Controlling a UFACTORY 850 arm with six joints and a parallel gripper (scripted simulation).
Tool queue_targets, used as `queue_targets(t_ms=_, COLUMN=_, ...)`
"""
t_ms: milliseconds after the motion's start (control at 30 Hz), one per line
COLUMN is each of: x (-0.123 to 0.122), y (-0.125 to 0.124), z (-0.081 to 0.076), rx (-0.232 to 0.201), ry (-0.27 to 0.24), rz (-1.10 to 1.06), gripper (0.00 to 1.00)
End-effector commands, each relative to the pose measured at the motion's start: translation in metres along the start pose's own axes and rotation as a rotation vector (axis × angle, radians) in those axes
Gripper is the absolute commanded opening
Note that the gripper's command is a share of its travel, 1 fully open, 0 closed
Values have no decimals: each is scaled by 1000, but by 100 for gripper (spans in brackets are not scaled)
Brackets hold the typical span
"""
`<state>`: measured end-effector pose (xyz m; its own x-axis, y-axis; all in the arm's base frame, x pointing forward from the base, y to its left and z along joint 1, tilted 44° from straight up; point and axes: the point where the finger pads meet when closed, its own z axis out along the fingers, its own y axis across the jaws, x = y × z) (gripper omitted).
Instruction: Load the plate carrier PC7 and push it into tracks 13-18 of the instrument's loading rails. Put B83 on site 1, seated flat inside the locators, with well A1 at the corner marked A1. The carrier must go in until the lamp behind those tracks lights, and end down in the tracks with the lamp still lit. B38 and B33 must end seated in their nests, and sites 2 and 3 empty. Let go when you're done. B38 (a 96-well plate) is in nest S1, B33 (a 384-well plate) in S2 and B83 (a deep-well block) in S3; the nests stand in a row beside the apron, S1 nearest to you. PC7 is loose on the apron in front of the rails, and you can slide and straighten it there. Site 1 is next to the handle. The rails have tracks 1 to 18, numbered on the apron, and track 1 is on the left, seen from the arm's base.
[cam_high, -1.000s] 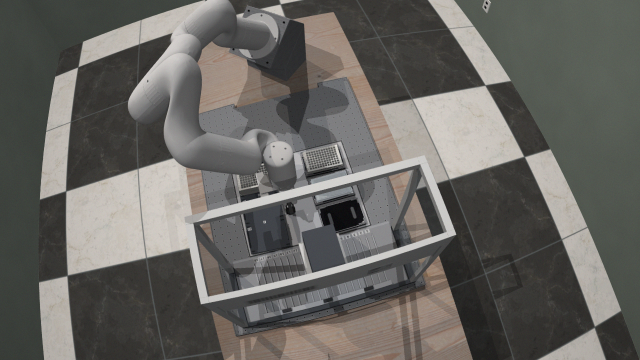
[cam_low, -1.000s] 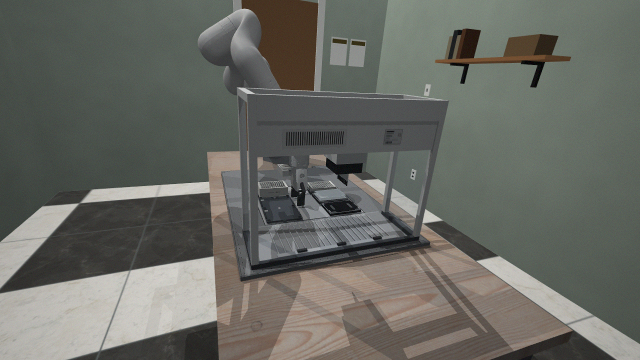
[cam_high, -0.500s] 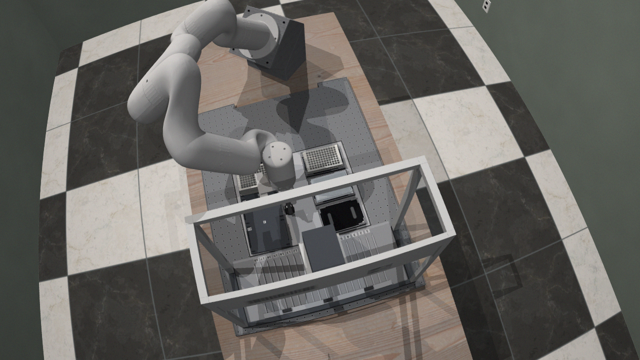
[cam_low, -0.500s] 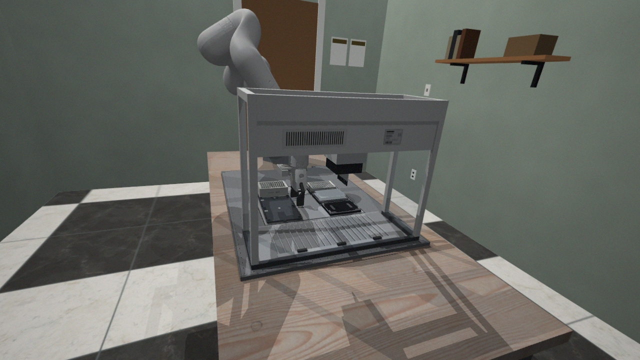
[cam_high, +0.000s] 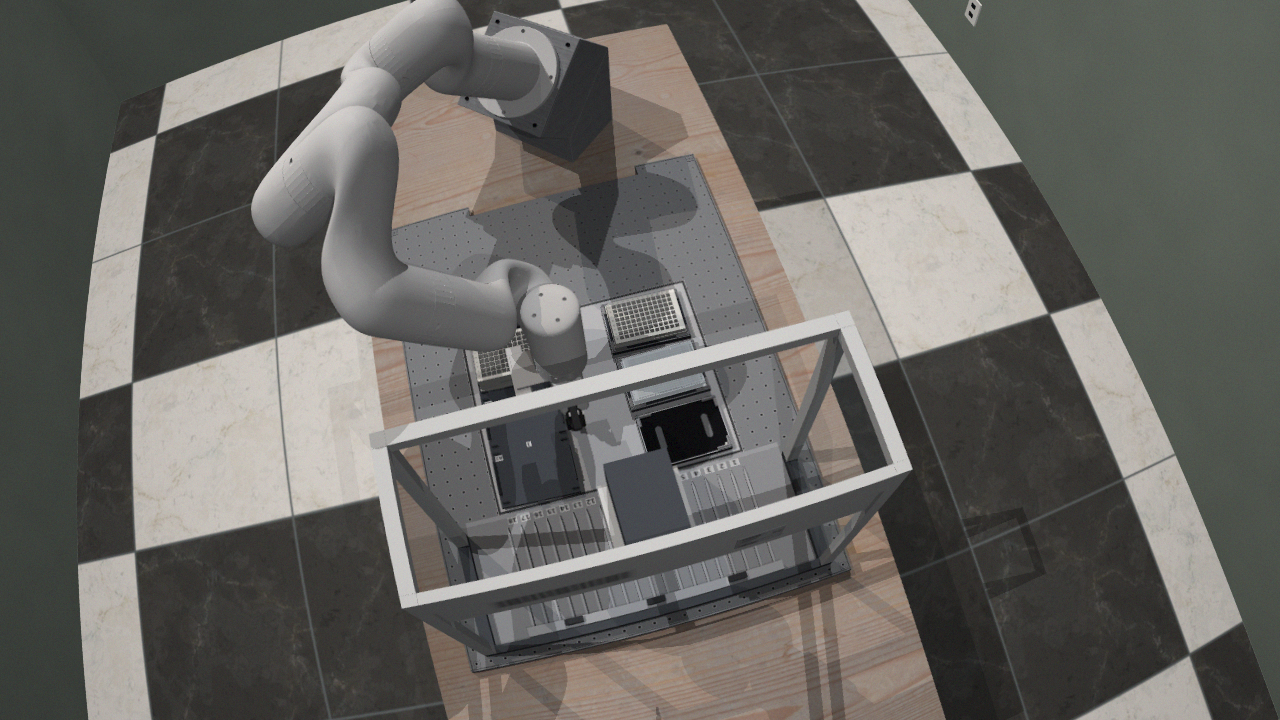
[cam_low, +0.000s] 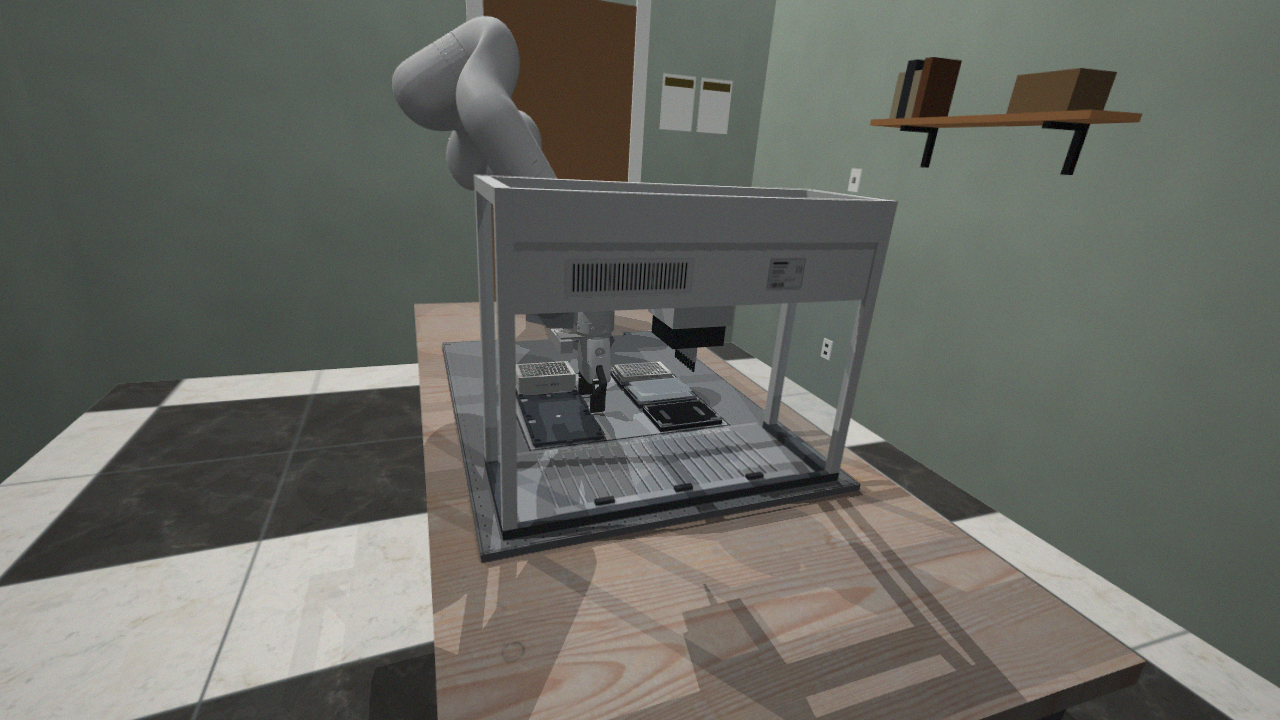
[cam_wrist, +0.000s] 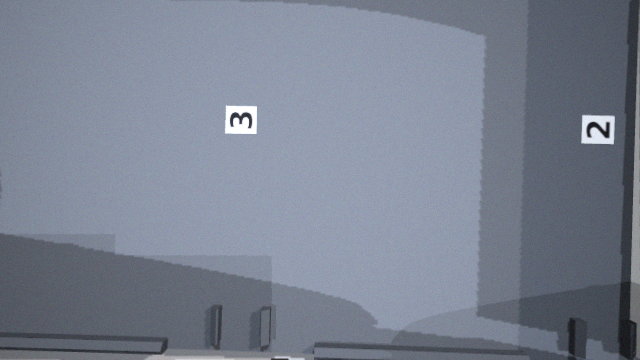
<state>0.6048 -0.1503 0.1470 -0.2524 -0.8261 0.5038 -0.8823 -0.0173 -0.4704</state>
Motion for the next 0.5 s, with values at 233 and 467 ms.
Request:
queue_targets(t_ms=233, x=5, y=-1, z=0, rx=2, ry=1, rz=0, gripper=100)
queue_targets(t_ms=467, x=8, y=-1, z=0, rx=2, ry=1, rz=0, gripper=100)
